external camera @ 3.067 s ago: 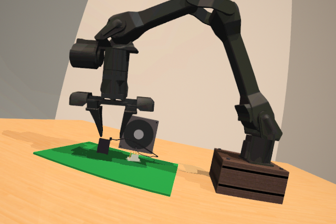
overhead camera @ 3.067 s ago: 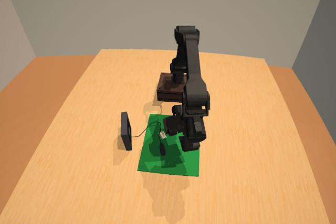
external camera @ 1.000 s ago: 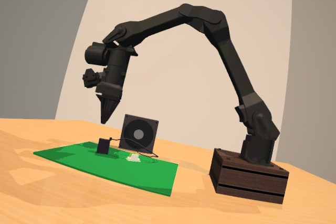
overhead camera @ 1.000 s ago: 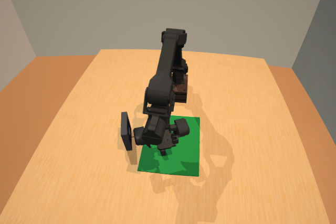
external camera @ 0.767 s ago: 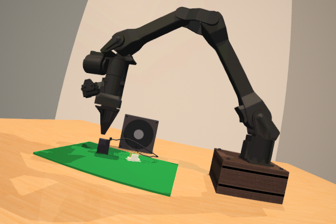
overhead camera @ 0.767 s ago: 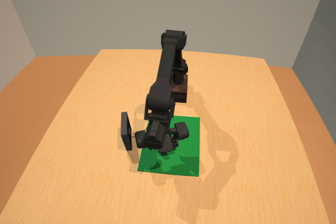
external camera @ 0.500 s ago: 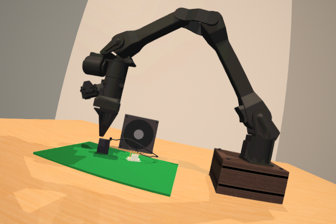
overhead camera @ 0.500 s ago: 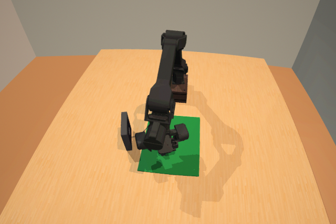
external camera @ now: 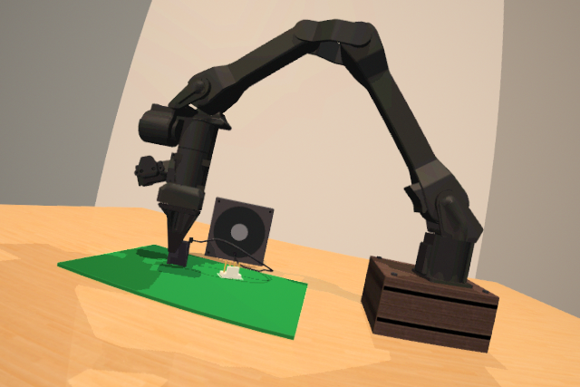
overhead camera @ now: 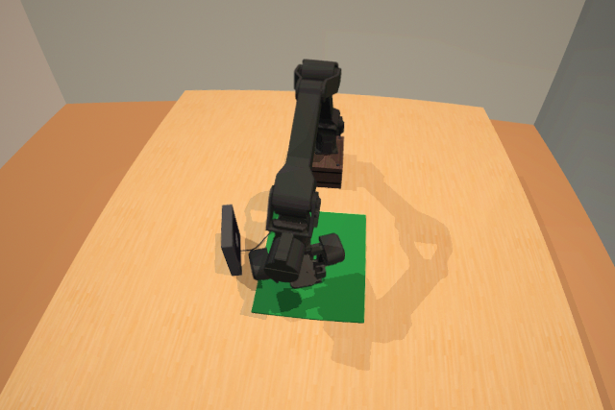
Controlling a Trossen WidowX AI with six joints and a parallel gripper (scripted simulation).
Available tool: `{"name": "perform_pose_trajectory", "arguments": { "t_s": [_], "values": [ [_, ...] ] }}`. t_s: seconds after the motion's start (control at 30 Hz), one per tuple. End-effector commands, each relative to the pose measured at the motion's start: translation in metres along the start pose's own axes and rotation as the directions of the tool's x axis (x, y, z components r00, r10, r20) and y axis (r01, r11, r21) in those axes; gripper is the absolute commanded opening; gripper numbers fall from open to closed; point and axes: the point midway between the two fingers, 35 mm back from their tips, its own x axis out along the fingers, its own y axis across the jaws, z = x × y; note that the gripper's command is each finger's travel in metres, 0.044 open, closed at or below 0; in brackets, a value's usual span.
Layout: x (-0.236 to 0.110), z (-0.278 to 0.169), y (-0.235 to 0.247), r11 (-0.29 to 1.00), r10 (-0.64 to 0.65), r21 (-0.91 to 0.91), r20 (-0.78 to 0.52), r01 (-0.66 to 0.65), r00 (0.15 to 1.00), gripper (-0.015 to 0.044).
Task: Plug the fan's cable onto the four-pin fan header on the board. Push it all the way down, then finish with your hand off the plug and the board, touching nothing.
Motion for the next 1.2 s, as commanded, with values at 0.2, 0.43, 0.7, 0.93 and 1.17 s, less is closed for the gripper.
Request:
{"name": "perform_pose_trajectory", "arguments": {
  "t_s": [0.2,0.43,0.7,0.93,1.17],
  "values": [
    [0.017,-0.002,0.002,1.0,0.005,-0.001,-0.004,-0.005,1.0,0.044],
    [0.015,-0.001,0.001,1.0,0.002,-0.001,-0.004,-0.002,1.0,0.0361],
    [0.015,-0.001,0.001,1.0,0.002,-0.001,-0.004,-0.002,1.0,0.0151],
    [0.015,-0.001,0.001,1.0,0.002,-0.001,-0.004,-0.002,1.0,0.0],
    [-0.031,-0.001,0.0,1.0,0.005,-0.001,-0.004,-0.005,1.0,0.0]
  ]
}}
